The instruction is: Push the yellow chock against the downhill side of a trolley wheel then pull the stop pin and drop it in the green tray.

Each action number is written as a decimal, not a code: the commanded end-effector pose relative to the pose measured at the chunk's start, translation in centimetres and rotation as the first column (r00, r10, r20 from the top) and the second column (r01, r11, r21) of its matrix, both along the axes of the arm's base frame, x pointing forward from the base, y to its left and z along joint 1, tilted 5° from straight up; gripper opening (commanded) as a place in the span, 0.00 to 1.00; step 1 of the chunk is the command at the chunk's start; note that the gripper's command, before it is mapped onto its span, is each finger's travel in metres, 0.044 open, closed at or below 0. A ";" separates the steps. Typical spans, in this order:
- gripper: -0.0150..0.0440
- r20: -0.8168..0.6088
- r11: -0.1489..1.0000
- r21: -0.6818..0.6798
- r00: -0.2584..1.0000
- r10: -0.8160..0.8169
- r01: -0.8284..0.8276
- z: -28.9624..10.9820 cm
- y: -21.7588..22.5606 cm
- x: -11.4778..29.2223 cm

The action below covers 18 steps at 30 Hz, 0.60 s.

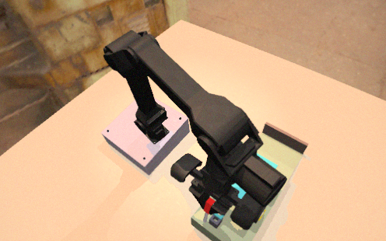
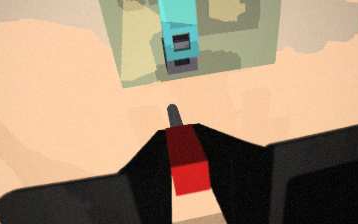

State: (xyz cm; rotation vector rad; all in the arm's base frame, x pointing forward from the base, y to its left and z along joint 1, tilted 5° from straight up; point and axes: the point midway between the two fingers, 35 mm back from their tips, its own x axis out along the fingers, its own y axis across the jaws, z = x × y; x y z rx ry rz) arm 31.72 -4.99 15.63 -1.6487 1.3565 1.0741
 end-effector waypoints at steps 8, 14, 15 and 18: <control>0.25 -0.006 1.000 -0.004 1.000 0.004 -0.004 -0.2 -0.9 -3.6; 0.25 -0.008 1.000 -0.005 1.000 0.004 -0.004 -0.3 -1.3 -5.6; 0.25 -0.008 1.000 -0.005 1.000 0.004 -0.004 -0.3 -1.4 -5.9; 0.25 -0.009 1.000 -0.005 1.000 0.004 -0.004 -0.4 -1.6 -6.7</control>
